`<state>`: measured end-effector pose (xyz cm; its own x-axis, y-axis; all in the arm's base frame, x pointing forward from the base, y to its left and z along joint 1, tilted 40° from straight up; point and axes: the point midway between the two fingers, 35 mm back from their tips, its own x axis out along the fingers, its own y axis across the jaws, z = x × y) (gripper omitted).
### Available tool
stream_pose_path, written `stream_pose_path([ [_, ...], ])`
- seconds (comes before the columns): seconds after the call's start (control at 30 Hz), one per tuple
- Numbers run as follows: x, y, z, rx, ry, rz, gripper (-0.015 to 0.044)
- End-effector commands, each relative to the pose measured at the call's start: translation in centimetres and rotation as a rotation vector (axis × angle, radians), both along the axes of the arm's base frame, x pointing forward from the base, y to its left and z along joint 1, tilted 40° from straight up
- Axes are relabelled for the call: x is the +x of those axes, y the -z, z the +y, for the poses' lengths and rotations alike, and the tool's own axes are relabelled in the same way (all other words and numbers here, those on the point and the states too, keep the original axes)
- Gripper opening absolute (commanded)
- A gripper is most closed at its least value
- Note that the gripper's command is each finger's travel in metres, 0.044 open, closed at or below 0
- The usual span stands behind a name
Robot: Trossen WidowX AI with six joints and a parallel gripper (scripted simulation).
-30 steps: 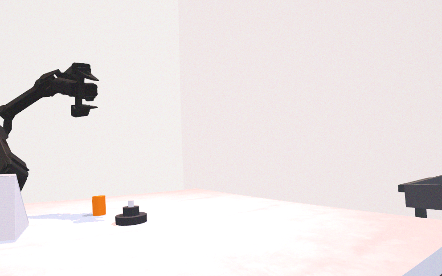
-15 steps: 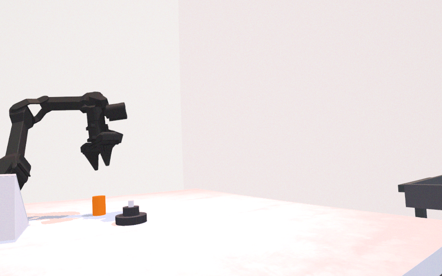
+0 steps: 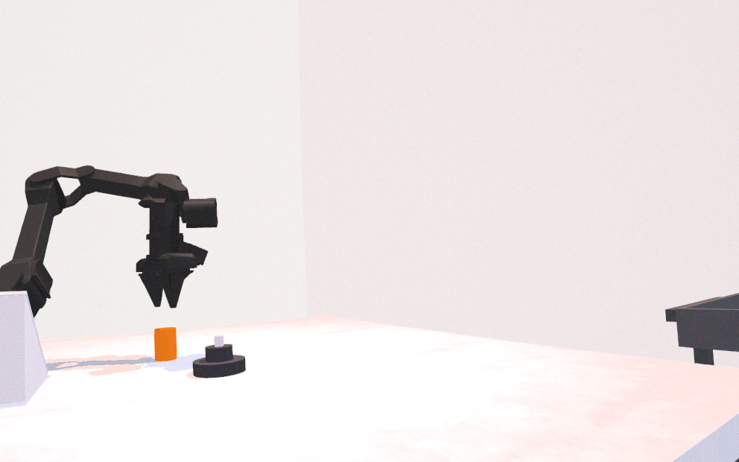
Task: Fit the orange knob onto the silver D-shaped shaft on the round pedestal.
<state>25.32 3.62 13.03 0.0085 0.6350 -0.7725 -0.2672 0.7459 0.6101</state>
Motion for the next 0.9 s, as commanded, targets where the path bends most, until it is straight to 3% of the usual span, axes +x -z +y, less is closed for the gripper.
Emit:
stream_pose_path([
  [0.0,-0.1,0.8,0.8,0.007,0.003,0.003,0.0440],
  [0.87,0.2,4.3,3.5,0.006,0.004,0.002,0.0440],
])
